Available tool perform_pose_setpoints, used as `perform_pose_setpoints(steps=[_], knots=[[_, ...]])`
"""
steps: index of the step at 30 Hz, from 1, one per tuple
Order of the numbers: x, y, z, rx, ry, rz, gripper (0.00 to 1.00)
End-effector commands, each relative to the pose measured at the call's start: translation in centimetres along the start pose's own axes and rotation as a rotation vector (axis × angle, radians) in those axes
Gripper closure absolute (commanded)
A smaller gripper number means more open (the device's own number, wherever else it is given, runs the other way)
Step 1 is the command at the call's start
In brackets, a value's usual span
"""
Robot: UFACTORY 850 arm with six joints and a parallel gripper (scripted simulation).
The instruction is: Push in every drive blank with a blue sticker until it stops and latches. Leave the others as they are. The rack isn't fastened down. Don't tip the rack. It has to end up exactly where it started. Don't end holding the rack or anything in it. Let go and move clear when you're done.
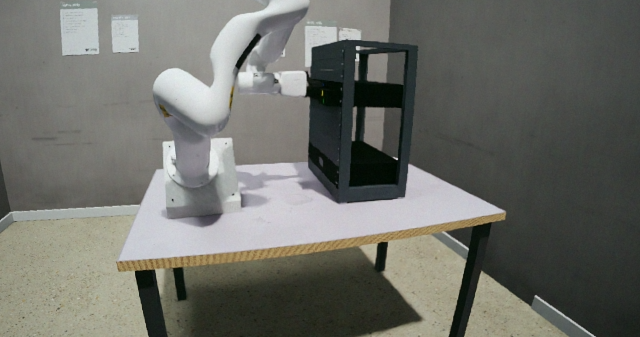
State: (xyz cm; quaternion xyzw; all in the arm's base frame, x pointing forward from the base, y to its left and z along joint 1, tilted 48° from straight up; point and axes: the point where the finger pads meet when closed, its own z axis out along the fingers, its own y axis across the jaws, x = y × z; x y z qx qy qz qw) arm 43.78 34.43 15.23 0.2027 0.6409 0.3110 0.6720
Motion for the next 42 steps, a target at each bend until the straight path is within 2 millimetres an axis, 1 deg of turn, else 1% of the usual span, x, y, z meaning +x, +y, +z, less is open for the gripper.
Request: perform_pose_setpoints(steps=[1, 42], knots=[[0.00, 0.10, 0.17, -0.001, -0.001, 0.002, 1.00], [-0.02, 0.11, 0.89, -0.001, -0.001, 0.002, 1.00]])
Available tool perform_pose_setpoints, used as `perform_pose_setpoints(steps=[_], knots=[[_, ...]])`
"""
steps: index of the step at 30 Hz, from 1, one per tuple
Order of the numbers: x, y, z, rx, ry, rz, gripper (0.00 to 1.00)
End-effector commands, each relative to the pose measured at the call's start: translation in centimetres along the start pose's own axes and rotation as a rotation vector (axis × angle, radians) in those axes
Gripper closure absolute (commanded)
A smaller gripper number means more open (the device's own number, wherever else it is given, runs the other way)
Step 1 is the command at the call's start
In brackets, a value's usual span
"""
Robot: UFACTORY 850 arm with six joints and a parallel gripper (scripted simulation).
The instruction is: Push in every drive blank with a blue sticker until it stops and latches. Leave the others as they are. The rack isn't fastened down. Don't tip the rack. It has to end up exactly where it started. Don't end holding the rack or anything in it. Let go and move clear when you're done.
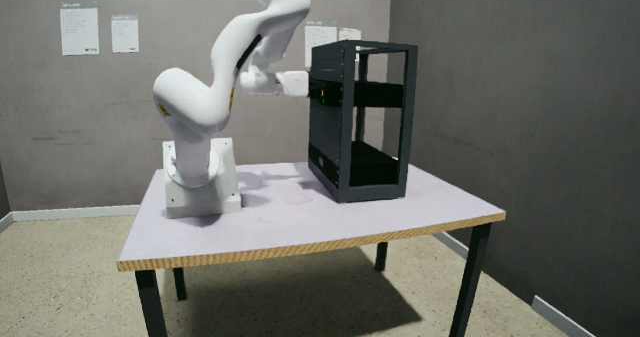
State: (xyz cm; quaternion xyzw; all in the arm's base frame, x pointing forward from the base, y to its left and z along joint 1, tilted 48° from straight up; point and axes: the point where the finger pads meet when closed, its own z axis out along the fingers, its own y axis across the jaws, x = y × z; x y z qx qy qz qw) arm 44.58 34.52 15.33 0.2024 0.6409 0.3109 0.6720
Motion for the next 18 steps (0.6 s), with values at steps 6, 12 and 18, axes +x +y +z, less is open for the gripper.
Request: perform_pose_setpoints(steps=[6, 12, 18], knots=[[0.0, 0.1, 0.0, -0.001, -0.001, 0.002, 1.00], [0.0, 0.1, -0.9, -0.001, -0.001, 0.002, 1.00], [0.0, 0.1, -4.0, -0.001, -0.001, 0.002, 1.00]])
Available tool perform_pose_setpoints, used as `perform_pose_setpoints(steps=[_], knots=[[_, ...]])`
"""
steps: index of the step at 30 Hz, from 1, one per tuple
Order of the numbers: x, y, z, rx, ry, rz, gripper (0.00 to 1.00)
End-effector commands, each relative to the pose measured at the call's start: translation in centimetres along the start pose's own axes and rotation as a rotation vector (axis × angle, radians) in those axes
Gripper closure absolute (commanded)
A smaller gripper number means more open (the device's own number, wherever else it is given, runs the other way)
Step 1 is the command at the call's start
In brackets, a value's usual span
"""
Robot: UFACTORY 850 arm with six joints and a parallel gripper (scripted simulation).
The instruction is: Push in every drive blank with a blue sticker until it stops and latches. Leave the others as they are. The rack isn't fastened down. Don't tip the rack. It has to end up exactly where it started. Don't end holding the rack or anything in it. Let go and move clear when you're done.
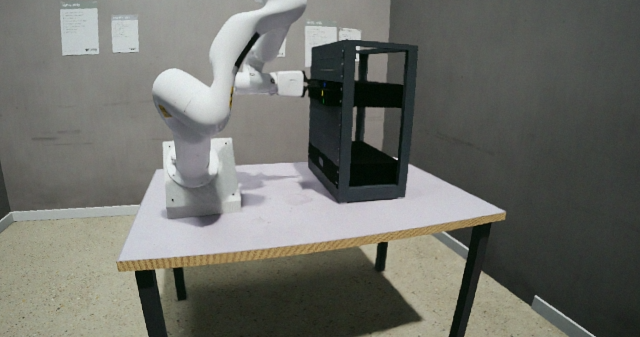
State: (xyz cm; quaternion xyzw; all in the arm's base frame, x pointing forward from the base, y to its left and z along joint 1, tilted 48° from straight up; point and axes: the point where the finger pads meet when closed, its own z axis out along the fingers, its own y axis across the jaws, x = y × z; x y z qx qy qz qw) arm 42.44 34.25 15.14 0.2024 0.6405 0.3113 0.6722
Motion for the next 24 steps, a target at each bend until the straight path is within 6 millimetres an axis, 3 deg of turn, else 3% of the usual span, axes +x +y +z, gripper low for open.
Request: perform_pose_setpoints(steps=[1, 5, 12, 24], knots=[[0.0, 0.1, -2.5, 0.000, 0.000, 0.002, 1.00], [0.0, 0.1, -4.8, 0.000, 0.000, 0.002, 1.00], [0.0, 0.1, -6.7, 0.000, 0.000, 0.002, 1.00], [0.0, 0.1, -7.4, 0.000, 0.000, 0.002, 1.00]])
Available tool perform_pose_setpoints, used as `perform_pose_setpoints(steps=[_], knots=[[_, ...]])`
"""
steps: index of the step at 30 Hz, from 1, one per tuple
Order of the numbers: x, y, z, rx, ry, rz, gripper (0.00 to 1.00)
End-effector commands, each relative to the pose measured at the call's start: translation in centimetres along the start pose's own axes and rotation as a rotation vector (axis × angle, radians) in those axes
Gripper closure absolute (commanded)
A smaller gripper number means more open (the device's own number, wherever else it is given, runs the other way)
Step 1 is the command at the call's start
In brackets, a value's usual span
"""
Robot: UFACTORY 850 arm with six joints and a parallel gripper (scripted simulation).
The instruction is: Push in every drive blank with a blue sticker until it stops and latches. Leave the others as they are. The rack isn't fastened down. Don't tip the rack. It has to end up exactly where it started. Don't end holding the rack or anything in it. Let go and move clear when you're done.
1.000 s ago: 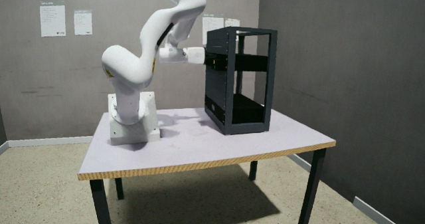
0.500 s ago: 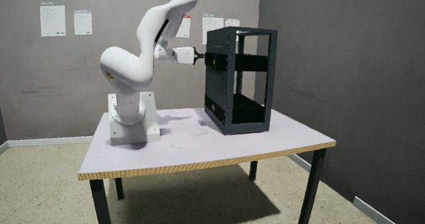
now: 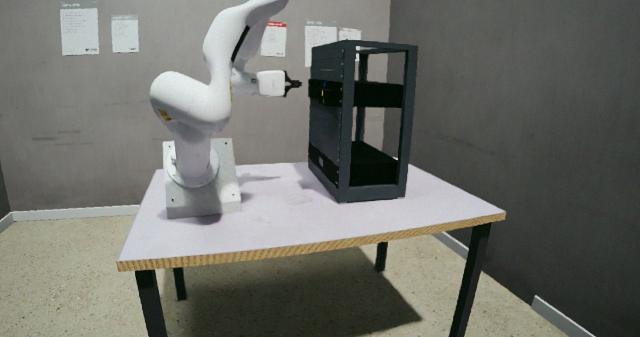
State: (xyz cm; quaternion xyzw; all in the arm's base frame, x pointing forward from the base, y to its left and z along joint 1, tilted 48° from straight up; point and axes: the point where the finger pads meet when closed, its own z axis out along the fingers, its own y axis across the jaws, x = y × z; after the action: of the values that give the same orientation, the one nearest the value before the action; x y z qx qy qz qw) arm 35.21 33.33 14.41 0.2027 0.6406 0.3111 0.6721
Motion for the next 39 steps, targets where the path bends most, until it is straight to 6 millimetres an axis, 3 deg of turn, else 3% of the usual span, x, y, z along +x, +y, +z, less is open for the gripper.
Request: perform_pose_setpoints(steps=[1, 8, 15, 17, 31, 39], knots=[[0.0, 0.1, -0.1, -0.001, 0.000, 0.001, 1.00], [0.0, 0.1, -1.9, -0.001, 0.000, 0.001, 1.00], [0.0, 0.1, -5.5, -0.001, 0.000, 0.001, 1.00], [0.0, 0.1, -5.5, -0.001, 0.000, 0.001, 1.00], [0.0, 0.1, -13.2, -0.001, 0.000, 0.001, 1.00], [0.0, 0.1, -14.8, -0.001, 0.000, 0.001, 1.00]])
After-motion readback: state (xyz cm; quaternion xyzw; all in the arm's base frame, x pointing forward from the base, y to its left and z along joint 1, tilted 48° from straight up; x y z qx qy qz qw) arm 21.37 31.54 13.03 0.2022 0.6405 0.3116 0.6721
